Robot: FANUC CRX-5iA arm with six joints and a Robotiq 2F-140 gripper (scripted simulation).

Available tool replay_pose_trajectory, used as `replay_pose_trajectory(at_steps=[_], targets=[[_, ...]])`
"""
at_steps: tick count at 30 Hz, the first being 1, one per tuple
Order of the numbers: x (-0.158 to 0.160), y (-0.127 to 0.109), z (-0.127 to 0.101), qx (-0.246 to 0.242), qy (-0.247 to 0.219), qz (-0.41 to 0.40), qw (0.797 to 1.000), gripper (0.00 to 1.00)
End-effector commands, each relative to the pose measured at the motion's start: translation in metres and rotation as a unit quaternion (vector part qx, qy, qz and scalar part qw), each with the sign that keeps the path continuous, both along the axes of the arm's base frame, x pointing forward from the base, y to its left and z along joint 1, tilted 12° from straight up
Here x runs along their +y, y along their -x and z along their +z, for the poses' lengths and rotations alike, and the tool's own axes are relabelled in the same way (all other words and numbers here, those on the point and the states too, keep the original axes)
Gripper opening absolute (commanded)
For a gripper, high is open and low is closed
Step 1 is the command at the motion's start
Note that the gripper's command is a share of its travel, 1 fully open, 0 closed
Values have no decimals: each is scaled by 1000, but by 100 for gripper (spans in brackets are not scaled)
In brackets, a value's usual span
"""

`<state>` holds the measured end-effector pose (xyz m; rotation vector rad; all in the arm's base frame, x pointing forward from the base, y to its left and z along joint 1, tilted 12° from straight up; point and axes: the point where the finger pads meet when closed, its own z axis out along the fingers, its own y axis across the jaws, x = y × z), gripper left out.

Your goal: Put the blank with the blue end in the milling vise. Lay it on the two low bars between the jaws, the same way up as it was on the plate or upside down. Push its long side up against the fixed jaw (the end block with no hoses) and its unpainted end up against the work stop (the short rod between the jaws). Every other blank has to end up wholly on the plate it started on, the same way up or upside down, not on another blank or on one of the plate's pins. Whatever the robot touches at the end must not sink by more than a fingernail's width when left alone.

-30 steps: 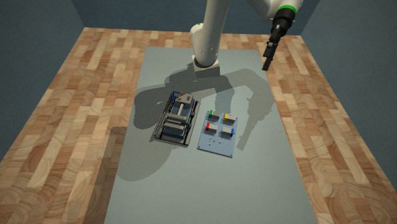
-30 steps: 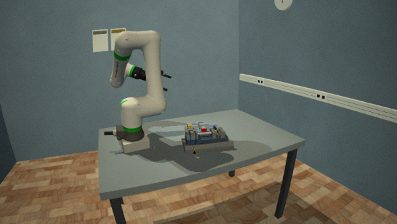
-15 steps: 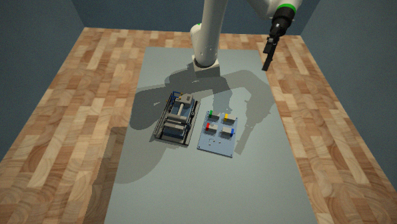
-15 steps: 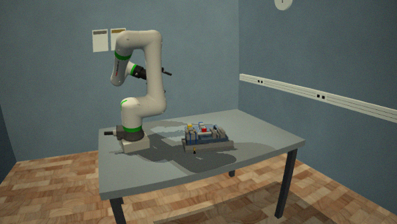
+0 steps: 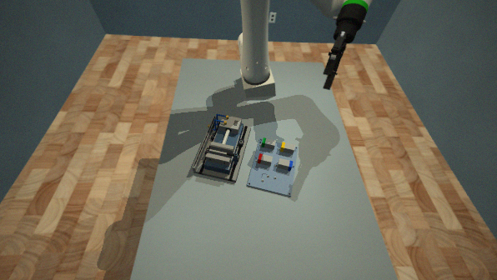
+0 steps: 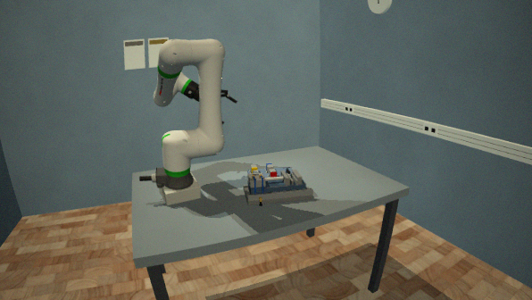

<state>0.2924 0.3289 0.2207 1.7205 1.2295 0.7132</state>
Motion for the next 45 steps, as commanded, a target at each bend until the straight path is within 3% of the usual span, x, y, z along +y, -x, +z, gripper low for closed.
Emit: replay_pose_trajectory(at_steps=[1, 28, 31, 45], targets=[[-5, -6, 1, 24, -3, 2, 1000, 100], [-43, -50, 4, 202, -23, 18, 979, 100], [-42, -50, 5, 198, -24, 19, 980, 100], [-65, -76, 7, 301, -34, 27, 953, 100]])
